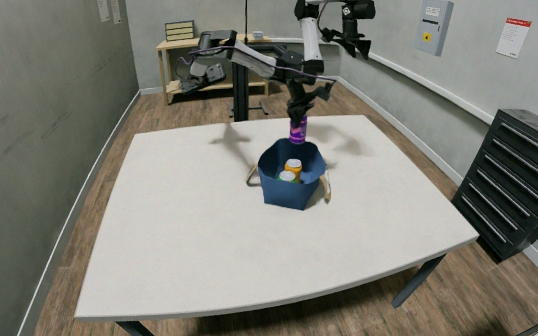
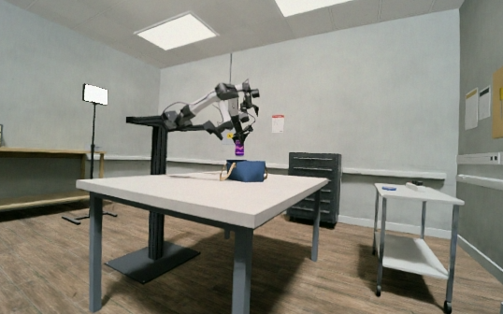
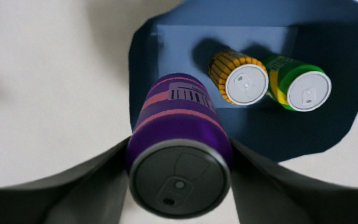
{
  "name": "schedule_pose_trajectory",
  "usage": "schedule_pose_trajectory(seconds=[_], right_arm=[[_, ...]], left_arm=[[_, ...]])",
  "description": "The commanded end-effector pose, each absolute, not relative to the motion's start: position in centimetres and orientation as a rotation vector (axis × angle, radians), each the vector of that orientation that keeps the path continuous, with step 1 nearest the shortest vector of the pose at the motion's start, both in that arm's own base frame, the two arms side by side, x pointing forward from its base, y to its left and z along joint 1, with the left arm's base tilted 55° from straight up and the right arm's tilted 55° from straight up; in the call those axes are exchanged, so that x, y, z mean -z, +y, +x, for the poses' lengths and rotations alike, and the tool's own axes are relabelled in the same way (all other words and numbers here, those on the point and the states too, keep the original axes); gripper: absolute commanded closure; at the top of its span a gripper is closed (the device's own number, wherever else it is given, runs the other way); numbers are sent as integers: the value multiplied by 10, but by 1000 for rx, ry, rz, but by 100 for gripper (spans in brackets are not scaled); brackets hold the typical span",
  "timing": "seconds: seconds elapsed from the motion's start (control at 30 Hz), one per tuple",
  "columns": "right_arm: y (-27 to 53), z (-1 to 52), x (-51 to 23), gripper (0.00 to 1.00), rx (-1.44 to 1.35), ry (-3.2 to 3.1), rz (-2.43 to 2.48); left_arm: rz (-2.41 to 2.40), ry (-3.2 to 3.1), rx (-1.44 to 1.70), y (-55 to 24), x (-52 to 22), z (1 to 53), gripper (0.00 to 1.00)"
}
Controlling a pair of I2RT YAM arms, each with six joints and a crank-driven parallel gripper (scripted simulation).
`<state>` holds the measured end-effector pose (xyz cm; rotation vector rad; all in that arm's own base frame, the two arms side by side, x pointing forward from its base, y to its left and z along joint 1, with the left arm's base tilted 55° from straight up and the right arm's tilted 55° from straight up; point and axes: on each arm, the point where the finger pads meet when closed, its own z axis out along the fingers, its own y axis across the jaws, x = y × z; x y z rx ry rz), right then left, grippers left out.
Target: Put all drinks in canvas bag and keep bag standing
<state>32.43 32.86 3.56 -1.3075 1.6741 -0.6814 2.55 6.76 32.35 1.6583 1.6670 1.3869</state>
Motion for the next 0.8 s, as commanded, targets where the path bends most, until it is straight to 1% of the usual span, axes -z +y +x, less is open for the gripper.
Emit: schedule_pose_trajectory(seconds=[0.0, 0.23, 0.3, 0.43, 0.57, 0.67, 0.77], right_arm=[[355, 310, -59, 26, 585, 1612, -1267], [352, 309, -57, 26, 587, 1613, -1273], [360, 314, -71, 26, 592, 1601, -1241], [358, 311, -61, 26, 575, 1601, -1280], [339, 332, -36, 26, 623, 1638, -1288], [348, 333, -41, 26, 602, 1621, -1279], [335, 338, -36, 26, 614, 1637, -1274]], left_arm=[[1607, 1640, -1412, 62, -332, 13, 0], [1607, 1640, -1412, 62, -332, 13, 0], [1607, 1640, -1412, 62, -332, 13, 0], [1607, 1640, -1412, 62, -332, 13, 0], [1607, 1640, -1412, 62, -332, 13, 0], [1607, 1640, -1412, 62, -332, 13, 0], [1607, 1640, -1412, 62, -332, 13, 0]])
